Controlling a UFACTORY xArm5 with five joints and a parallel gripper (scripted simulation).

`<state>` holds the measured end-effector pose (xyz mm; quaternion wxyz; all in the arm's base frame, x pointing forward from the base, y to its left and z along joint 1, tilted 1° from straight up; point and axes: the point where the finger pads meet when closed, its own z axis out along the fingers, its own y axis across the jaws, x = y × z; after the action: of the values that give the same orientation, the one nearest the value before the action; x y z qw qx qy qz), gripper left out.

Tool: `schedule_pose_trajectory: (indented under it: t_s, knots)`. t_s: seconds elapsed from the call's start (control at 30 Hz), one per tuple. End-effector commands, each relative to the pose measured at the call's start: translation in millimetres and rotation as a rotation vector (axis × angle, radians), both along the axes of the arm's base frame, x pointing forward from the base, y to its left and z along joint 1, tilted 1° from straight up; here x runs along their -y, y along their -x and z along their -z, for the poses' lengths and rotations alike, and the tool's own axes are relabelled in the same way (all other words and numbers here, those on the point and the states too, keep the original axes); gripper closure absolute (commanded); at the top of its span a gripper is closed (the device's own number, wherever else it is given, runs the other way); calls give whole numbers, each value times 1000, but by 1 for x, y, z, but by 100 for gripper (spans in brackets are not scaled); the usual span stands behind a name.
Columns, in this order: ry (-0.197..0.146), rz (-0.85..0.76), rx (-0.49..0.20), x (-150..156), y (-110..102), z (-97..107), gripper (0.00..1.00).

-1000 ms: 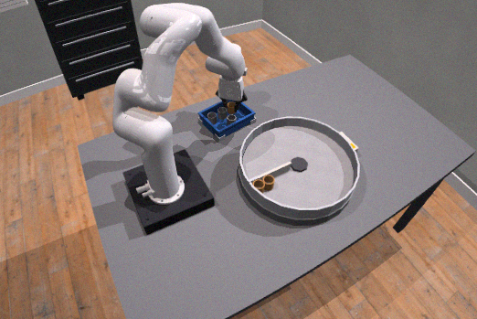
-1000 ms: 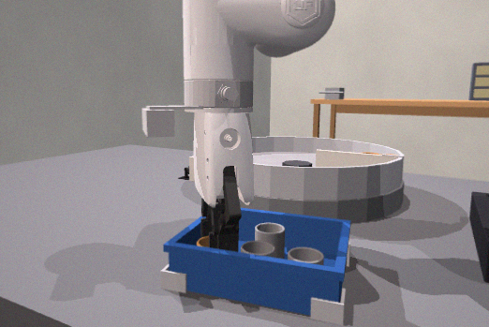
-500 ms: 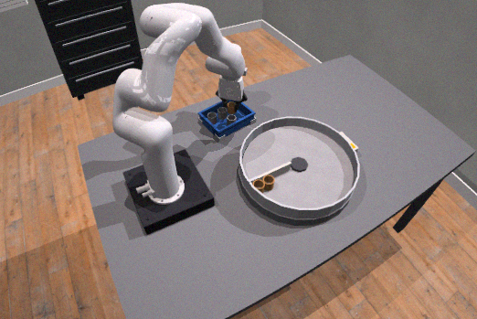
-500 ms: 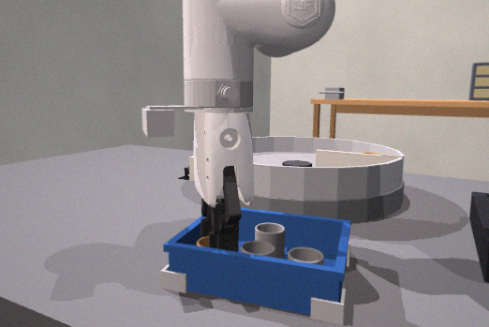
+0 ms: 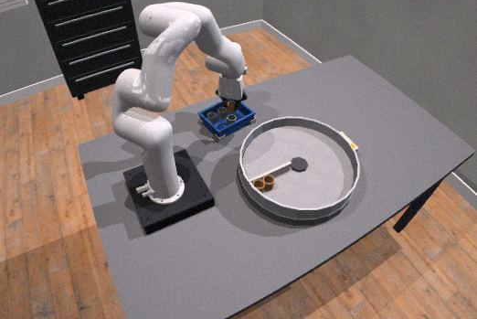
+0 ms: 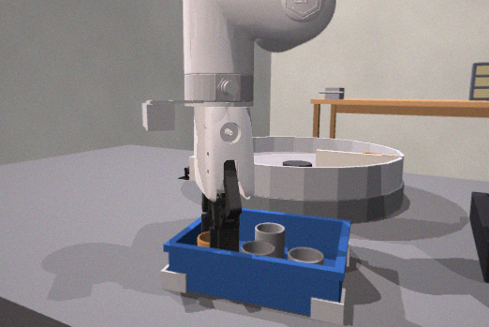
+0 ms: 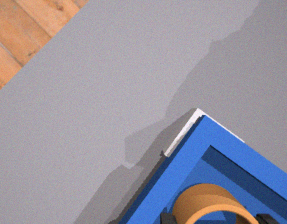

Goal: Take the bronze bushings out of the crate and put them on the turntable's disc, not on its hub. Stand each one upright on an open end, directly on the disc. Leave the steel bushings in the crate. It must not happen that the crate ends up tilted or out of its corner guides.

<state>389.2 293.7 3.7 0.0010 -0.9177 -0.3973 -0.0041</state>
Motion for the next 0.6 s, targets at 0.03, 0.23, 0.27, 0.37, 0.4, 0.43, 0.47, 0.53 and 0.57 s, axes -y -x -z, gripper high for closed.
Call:
schedule_pose_trajectory:
  t_s: [0.03,0.23,0.27,0.37,0.4,0.43,0.47,0.53,0.57]
  knots:
    - [-3,0,4,-1,-1,-13,100]
    - [-3,0,4,-1,-1,-38,100]
    - [-3,0,4,-1,-1,-42,100]
    - [-3,0,4,-1,-1,-47,100]
    - [-3,0,4,-1,-1,-52,100]
    - [-3,0,4,-1,-1,-57,100]
    - [-3,0,4,-1,-1,-62,100]
    - [-3,0,4,-1,0,-72,100]
    - [-3,0,4,-1,0,-76,100]
